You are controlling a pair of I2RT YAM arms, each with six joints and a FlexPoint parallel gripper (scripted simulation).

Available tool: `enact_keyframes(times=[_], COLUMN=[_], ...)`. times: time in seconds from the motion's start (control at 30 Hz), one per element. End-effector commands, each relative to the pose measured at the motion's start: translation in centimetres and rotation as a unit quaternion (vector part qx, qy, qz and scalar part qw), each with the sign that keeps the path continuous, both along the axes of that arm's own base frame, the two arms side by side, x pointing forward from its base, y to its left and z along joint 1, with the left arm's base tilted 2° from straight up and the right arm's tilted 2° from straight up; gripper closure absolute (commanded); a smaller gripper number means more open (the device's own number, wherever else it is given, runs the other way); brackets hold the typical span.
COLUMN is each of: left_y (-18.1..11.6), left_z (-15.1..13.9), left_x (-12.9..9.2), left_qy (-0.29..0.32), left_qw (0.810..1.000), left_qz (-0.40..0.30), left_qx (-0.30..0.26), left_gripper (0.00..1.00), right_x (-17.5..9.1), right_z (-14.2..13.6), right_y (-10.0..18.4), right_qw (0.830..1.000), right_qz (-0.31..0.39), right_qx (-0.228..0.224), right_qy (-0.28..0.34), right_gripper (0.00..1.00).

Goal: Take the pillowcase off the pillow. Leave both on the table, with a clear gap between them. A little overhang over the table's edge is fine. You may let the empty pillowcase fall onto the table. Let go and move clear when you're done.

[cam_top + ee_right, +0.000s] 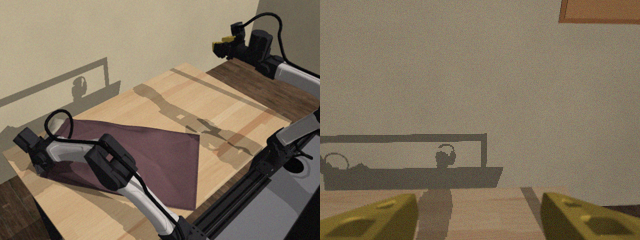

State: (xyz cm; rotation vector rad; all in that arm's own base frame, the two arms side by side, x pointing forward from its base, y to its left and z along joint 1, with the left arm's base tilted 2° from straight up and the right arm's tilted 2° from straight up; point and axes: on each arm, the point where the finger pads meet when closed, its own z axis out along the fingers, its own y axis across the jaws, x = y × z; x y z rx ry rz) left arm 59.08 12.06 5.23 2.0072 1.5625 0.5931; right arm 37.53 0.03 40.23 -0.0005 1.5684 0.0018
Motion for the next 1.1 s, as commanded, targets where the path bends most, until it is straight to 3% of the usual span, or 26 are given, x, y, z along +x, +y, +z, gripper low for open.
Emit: enact_keyframes(times=[0.0, 0.2, 0.23, 0.6, 0.63, 0.83, 1.07], left_y=[-0.4, -0.2, -0.3, -0.2, -0.2, -0.2, -0.2], left_z=[-1.8, 0.0, -1.2, -1.7, -1.7, -1.7, -1.7], left_x=[-0.7, -0.1, -0.8, -0.9, -0.9, -0.9, -0.9], left_qy=[0.022, 0.004, 0.024, 0.031, 0.031, 0.031, 0.031], left_qw=[1.000, 1.000, 1.000, 1.000, 1.000, 1.000, 1.000], left_qz=[-0.005, -0.003, -0.004, -0.001, -0.001, -0.001, -0.001], left_qx=[-0.005, 0.000, -0.004, -0.002, -0.002, -0.002, -0.002], left_gripper=[1.00, 1.00, 1.00, 1.00, 1.00, 1.00, 1.00], right_x=[-0.1, -0.1, -0.1, -0.1, 0.0, -0.9, -1.1], right_z=[3.5, 3.5, 3.5, 3.5, 0.6, -0.5, -4.7], right_y=[-0.6, -0.6, -0.6, -0.6, 0.8, 2.4, 6.5], right_qw=[0.999, 0.999, 0.999, 0.999, 1.000, 0.997, 0.980], right_qz=[-0.011, -0.011, -0.011, -0.011, 0.016, 0.045, 0.122], right_qx=[-0.004, -0.004, -0.004, -0.003, -0.013, -0.047, -0.118], right_qy=[-0.052, -0.052, -0.052, -0.052, 0.008, 0.032, 0.105], right_gripper=[0.40, 0.40, 0.40, 0.40, 0.40, 0.40, 0.40])
